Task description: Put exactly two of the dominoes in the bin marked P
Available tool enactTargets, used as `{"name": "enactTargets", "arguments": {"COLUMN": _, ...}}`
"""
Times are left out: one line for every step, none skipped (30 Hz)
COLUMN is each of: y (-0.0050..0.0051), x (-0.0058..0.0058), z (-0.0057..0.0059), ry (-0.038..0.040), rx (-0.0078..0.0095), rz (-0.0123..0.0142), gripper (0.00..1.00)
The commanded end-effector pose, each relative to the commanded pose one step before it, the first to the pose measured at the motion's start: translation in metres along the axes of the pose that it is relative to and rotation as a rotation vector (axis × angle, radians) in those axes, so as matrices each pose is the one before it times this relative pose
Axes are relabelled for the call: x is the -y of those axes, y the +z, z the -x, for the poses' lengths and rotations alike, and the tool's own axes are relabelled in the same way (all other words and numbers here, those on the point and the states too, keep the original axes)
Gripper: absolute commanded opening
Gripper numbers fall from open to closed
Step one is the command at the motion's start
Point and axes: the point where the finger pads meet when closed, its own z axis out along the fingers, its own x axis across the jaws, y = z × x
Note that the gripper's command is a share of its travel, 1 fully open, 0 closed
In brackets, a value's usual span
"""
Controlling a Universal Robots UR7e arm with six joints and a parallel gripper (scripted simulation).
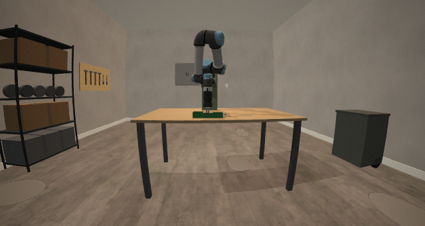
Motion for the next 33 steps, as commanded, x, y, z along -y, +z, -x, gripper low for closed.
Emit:
{"name": "enactTargets", "arguments": {"y": -0.00866, "x": -0.00035, "z": -0.00098, "ry": 0.00033, "rx": -0.00146, "rz": -0.00003, "gripper": 0.31}}
{"name": "enactTargets", "arguments": {"y": -0.00133, "x": -0.00001, "z": 0.00000, "ry": 0.00000, "rx": 0.00000, "rz": 0.00000, "gripper": 0.31}}
{"name": "enactTargets", "arguments": {"y": -0.00133, "x": -0.00001, "z": 0.00000, "ry": 0.00000, "rx": 0.00000, "rz": 0.00000, "gripper": 0.31}}
{"name": "enactTargets", "arguments": {"y": -0.00133, "x": -0.00001, "z": 0.00000, "ry": 0.00000, "rx": 0.00000, "rz": 0.00000, "gripper": 0.31}}
{"name": "enactTargets", "arguments": {"y": -0.00133, "x": -0.00001, "z": 0.00000, "ry": 0.00000, "rx": 0.00000, "rz": 0.00000, "gripper": 0.31}}
{"name": "enactTargets", "arguments": {"y": -0.00133, "x": -0.00001, "z": 0.00000, "ry": 0.00000, "rx": 0.00000, "rz": 0.00000, "gripper": 0.31}}
{"name": "enactTargets", "arguments": {"y": -0.00133, "x": -0.00001, "z": 0.00000, "ry": 0.00000, "rx": 0.00000, "rz": 0.00000, "gripper": 0.31}}
{"name": "enactTargets", "arguments": {"y": -0.00133, "x": -0.00001, "z": 0.00000, "ry": 0.00000, "rx": 0.00000, "rz": 0.00000, "gripper": 0.31}}
{"name": "enactTargets", "arguments": {"y": 0.00000, "x": 0.00000, "z": 0.00000, "ry": 0.00000, "rx": 0.00000, "rz": 0.00000, "gripper": 0.31}}
{"name": "enactTargets", "arguments": {"y": 0.00000, "x": 0.00000, "z": 0.00000, "ry": 0.00000, "rx": 0.00000, "rz": 0.00000, "gripper": 0.31}}
{"name": "enactTargets", "arguments": {"y": -0.00134, "x": 0.00000, "z": -0.00001, "ry": 0.00000, "rx": 0.00000, "rz": 0.00001, "gripper": 0.31}}
{"name": "enactTargets", "arguments": {"y": -0.00133, "x": -0.00001, "z": 0.00000, "ry": 0.00000, "rx": 0.00000, "rz": 0.00000, "gripper": 0.31}}
{"name": "enactTargets", "arguments": {"y": -0.00133, "x": -0.00001, "z": 0.00000, "ry": 0.00000, "rx": 0.00000, "rz": 0.00000, "gripper": 0.31}}
{"name": "enactTargets", "arguments": {"y": -0.00133, "x": -0.00001, "z": 0.00001, "ry": 0.00000, "rx": 0.00000, "rz": 0.00000, "gripper": 0.31}}
{"name": "enactTargets", "arguments": {"y": -0.00133, "x": -0.00001, "z": 0.00001, "ry": 0.00000, "rx": 0.00000, "rz": 0.00000, "gripper": 0.31}}
{"name": "enactTargets", "arguments": {"y": -0.00067, "x": 0.00000, "z": 0.00000, "ry": 0.00000, "rx": 0.00000, "rz": 0.00000, "gripper": 0.31}}
{"name": "enactTargets", "arguments": {"y": -0.00396, "x": -0.00003, "z": 0.00002, "ry": 0.00000, "rx": 0.00000, "rz": -0.00001, "gripper": 0.31}}
{"name": "enactTargets", "arguments": {"y": -0.00404, "x": 0.00002, "z": -0.00003, "ry": 0.00000, "rx": 0.00002, "rz": 0.00002, "gripper": 0.31}}
{"name": "enactTargets", "arguments": {"y": -0.00398, "x": -0.00002, "z": 0.00001, "ry": 0.00000, "rx": 0.00000, "rz": 0.00000, "gripper": 0.31}}
{"name": "enactTargets", "arguments": {"y": -0.00398, "x": -0.00002, "z": 0.00001, "ry": 0.00000, "rx": 0.00000, "rz": 0.00000, "gripper": 0.31}}
{"name": "enactTargets", "arguments": {"y": -0.00398, "x": -0.00002, "z": 0.00001, "ry": 0.00000, "rx": 0.00000, "rz": 0.00000, "gripper": 0.31}}
{"name": "enactTargets", "arguments": {"y": -0.00398, "x": -0.00002, "z": 0.00001, "ry": 0.00000, "rx": 0.00000, "rz": 0.00000, "gripper": 0.31}}
{"name": "enactTargets", "arguments": {"y": -0.00398, "x": -0.00002, "z": 0.00001, "ry": 0.00000, "rx": 0.00000, "rz": 0.00000, "gripper": 0.31}}
{"name": "enactTargets", "arguments": {"y": -0.00139, "x": 0.00000, "z": 0.00000, "ry": 0.00000, "rx": 0.00000, "rz": 0.00000, "gripper": 0.31}}
{"name": "enactTargets", "arguments": {"y": 0.00000, "x": 0.00000, "z": 0.00000, "ry": 0.00000, "rx": 0.00000, "rz": 0.00000, "gripper": 0.31}}
{"name": "enactTargets", "arguments": {"y": 0.00000, "x": 0.00000, "z": 0.00000, "ry": 0.00000, "rx": 0.00000, "rz": 0.00000, "gripper": 0.31}}
{"name": "enactTargets", "arguments": {"y": 0.00000, "x": 0.00000, "z": 0.00000, "ry": 0.00000, "rx": 0.00000, "rz": 0.00000, "gripper": 0.31}}
{"name": "enactTargets", "arguments": {"y": -0.00001, "x": 0.00001, "z": -0.00001, "ry": 0.00000, "rx": 0.00000, "rz": 0.00000, "gripper": 0.31}}
{"name": "enactTargets", "arguments": {"y": 0.00006, "x": -0.00003, "z": 0.00004, "ry": 0.00000, "rx": -0.00002, "rz": -0.00002, "gripper": 0.31}}
{"name": "enactTargets", "arguments": {"y": -0.00002, "x": 0.00001, "z": -0.00001, "ry": 0.00000, "rx": 0.00000, "rz": 0.00001, "gripper": 0.31}}
{"name": "enactTargets", "arguments": {"y": -0.00002, "x": 0.00050, "z": -0.00014, "ry": -0.00019, "rx": -0.00019, "rz": -0.00075, "gripper": 0.31}}
{"name": "enactTargets", "arguments": {"y": -0.00030, "x": 0.00121, "z": 0.00630, "ry": -0.00117, "rx": 0.00156, "rz": -0.00217, "gripper": 0.31}}
{"name": "enactTargets", "arguments": {"y": 0.00120, "x": -0.00032, "z": 0.00470, "ry": 0.00039, "rx": 0.00043, "rz": 0.00166, "gripper": 0.31}}
